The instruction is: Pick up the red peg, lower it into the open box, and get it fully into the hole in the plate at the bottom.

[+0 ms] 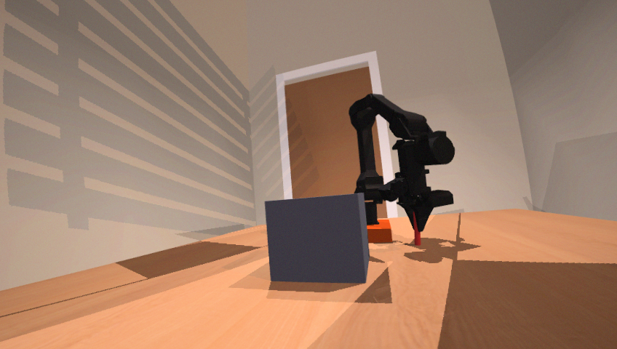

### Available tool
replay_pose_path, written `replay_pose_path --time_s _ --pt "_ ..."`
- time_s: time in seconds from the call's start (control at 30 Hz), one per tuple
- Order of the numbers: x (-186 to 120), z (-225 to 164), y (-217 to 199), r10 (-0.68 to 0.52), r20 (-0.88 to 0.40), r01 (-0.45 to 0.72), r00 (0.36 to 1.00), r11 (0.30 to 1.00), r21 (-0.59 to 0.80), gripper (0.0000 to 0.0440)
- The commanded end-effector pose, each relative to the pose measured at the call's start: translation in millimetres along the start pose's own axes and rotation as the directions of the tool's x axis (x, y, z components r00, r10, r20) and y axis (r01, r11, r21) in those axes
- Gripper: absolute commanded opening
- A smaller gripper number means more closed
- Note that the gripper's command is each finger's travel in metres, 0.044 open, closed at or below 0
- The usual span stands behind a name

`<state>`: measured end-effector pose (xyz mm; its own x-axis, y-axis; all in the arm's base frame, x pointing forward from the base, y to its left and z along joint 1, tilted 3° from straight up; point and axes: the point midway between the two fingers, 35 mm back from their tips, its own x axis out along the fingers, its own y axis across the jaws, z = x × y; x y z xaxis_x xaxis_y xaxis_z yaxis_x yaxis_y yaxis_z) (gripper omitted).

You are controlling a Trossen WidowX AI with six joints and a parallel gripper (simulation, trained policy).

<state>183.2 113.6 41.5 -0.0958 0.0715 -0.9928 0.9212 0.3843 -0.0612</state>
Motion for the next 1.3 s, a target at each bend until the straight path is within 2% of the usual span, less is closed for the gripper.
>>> replay_pose_path --time_s 0.0,0.57,1.0,1.27 --pt "-10 -2 7 0.043 -0.022 -0.043 0.999 0.999 -0.001 0.0011" --pt "-81 5 24 0.246 -0.062 -0.246 0.967 0.969 0.004 0.0000" --pt "-144 42 26 0.369 0.029 -0.370 0.929 0.929 0.010 0.0000" --pt "-165 73 23 0.380 0.107 -0.386 0.919 0.922 0.039 0.0000"
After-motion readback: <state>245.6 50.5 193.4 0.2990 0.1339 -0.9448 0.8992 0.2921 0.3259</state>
